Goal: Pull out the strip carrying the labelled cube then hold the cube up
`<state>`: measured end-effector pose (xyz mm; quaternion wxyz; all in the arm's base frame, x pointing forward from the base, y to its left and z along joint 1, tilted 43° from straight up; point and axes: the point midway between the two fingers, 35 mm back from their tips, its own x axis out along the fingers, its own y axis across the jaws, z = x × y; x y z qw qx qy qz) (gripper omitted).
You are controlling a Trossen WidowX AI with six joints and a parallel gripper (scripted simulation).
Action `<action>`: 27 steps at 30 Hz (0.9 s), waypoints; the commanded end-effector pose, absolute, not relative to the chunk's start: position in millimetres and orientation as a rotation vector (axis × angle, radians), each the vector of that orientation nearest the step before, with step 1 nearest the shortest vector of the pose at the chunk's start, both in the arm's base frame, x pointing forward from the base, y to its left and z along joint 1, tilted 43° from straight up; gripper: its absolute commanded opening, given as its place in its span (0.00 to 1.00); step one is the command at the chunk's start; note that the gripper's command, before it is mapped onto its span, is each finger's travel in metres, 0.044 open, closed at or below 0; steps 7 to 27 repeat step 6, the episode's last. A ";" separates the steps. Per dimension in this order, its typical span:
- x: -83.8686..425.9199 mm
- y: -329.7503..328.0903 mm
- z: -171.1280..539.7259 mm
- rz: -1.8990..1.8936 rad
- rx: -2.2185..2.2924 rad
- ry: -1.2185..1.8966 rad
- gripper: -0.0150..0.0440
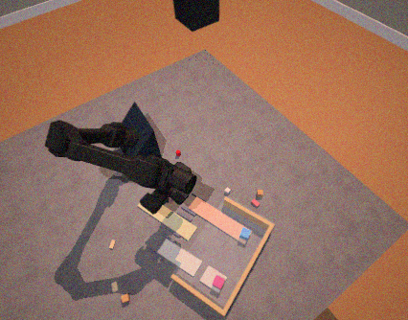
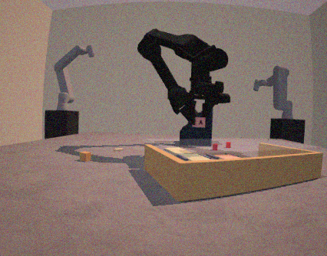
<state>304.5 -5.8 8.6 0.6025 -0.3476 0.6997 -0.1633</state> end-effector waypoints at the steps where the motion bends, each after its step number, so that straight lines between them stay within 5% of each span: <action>1: 304.4 -5.3 8.9 -0.379 -0.798 1.620 0.25; 27: 304.4 -5.3 8.9 -0.379 -0.798 1.620 0.25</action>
